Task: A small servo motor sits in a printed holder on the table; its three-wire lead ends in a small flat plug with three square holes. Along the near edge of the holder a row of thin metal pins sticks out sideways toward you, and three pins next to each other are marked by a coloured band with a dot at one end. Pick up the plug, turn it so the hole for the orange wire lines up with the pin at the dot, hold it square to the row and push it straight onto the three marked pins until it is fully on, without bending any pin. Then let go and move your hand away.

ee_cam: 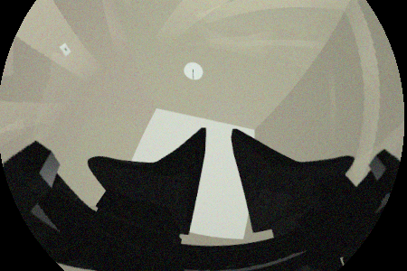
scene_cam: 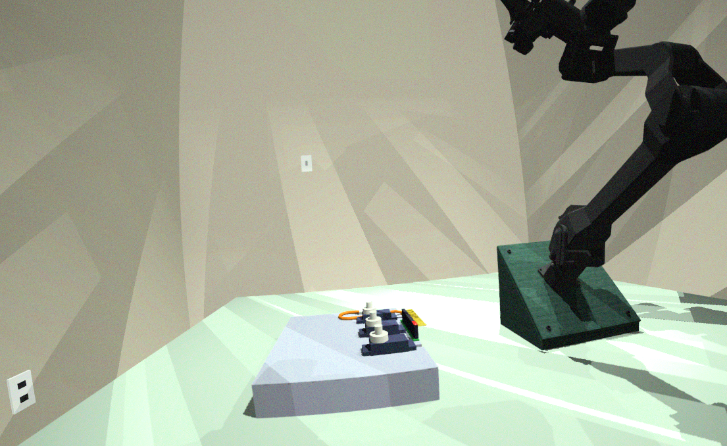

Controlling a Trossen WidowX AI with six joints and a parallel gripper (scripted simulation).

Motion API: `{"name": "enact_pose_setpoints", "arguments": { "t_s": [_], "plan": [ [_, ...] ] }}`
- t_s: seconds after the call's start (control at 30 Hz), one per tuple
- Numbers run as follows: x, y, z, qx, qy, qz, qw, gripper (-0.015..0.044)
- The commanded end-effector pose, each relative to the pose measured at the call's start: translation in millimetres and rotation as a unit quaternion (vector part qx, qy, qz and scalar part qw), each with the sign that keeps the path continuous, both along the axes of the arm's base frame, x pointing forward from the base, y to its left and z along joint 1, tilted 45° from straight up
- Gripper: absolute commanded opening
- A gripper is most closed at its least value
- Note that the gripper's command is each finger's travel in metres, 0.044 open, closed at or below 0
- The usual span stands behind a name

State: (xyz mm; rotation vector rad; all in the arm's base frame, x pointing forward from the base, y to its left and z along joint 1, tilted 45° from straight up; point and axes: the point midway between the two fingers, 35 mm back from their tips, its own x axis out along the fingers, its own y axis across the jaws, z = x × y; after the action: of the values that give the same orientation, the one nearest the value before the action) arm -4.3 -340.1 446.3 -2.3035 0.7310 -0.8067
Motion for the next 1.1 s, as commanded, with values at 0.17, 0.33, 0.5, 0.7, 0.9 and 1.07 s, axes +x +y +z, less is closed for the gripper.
{"name": "enact_pose_setpoints", "arguments": {
  "t_s": [0.17,0.33,0.5,0.7,0.9,1.07],
  "plan": [
    [55.3,4.3,-1.2,0.071,-0.081,0.084,0.991,0.0115],
    [85.8,9.8,-1.7,0.117,-0.126,0.131,0.976,0.0115],
    [115.9,18.4,-3.0,0.17,-0.17,0.179,0.954,0.0115],
    [150.4,31.9,-6.0,0.235,-0.216,0.231,0.919,0.0115],
    [184.1,50.2,-10.8,0.305,-0.255,0.279,0.874,0.0115],
    [206.9,66.1,-15.2,0.356,-0.281,0.307,0.837,0.0115]
  ]
}}
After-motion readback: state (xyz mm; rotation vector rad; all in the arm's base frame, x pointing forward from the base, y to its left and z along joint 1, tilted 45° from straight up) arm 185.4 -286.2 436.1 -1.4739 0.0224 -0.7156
